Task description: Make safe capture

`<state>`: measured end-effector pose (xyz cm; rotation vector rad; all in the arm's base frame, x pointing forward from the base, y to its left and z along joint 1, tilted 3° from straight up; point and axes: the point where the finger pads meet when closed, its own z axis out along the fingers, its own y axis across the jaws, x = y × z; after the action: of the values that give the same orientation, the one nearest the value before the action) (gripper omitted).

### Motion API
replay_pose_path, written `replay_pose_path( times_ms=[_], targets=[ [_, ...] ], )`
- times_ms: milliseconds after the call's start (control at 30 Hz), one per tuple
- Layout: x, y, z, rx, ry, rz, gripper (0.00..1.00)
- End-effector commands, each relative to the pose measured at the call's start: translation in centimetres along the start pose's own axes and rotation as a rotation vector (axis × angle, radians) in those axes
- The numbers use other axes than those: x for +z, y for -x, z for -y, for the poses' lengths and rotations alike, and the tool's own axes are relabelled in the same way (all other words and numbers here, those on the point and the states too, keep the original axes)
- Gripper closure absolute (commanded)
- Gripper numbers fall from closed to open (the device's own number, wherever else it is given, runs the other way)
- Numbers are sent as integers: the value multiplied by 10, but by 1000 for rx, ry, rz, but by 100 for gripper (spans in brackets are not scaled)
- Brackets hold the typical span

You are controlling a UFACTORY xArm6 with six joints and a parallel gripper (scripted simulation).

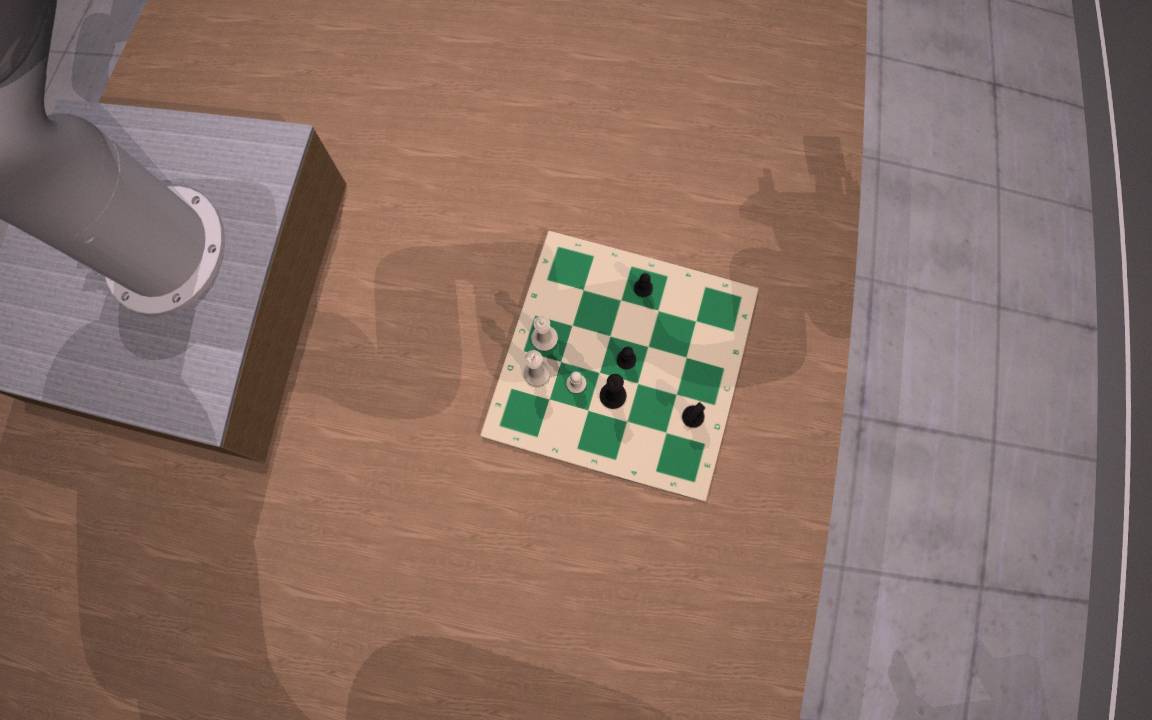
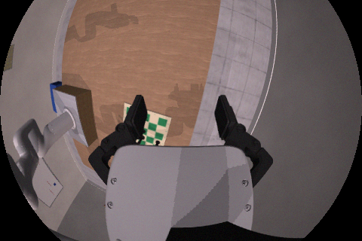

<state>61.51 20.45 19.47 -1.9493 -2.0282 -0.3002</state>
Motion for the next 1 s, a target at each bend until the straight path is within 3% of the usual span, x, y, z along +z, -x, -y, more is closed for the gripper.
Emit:
replay_pose_path(
  times_ms=[0,667,833,967],
  targets=[
    [-3,-1,-1,-2,5,-1,0],
    [-1,-1,0,-13,1,4,0],
    [15,3,5,-106,-39,45,0],
    [42,12,14,-277,-119,114,0]
  ],
)
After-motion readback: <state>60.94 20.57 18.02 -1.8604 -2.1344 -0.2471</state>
